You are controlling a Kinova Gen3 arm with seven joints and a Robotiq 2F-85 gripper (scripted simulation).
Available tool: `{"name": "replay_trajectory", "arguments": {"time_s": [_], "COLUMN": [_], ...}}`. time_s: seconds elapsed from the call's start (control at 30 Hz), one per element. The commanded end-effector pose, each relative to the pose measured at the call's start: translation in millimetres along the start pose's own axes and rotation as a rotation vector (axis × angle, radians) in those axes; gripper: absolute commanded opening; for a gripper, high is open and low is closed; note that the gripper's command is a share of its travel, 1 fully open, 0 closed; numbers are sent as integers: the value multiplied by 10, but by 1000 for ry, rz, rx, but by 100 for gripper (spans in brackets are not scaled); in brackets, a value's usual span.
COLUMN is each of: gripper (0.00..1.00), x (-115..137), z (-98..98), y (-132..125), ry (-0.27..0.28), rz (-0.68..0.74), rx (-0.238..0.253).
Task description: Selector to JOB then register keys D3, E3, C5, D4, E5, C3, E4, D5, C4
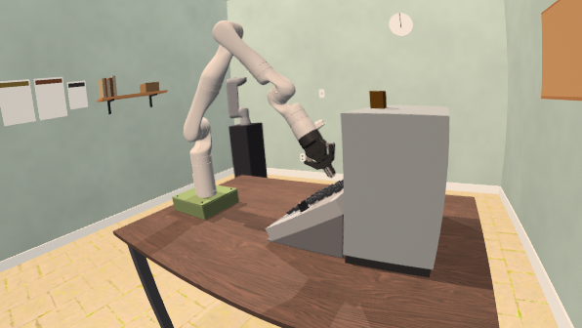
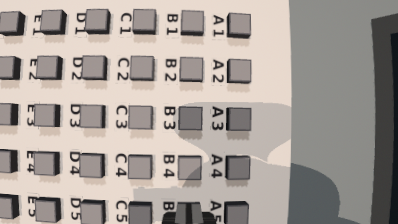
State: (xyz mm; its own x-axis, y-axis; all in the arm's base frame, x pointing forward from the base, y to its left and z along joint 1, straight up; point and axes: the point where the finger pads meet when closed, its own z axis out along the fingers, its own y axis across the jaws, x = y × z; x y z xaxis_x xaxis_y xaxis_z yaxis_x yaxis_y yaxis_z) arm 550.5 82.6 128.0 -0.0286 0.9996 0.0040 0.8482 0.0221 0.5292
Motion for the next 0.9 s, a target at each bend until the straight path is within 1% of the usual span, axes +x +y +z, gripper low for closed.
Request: {"name": "replay_trajectory", "arguments": {"time_s": [0.0,0.23,0.57,0.87], "gripper": [10,10,10,10], "x": [-102,-101,-102,-102], "z": [21,52,205,239], "y": [60,33,12,10], "ry": [-14,-15,-14,-14], "rz": [0,13,12,12], "rx": [44,48,50,49]}}
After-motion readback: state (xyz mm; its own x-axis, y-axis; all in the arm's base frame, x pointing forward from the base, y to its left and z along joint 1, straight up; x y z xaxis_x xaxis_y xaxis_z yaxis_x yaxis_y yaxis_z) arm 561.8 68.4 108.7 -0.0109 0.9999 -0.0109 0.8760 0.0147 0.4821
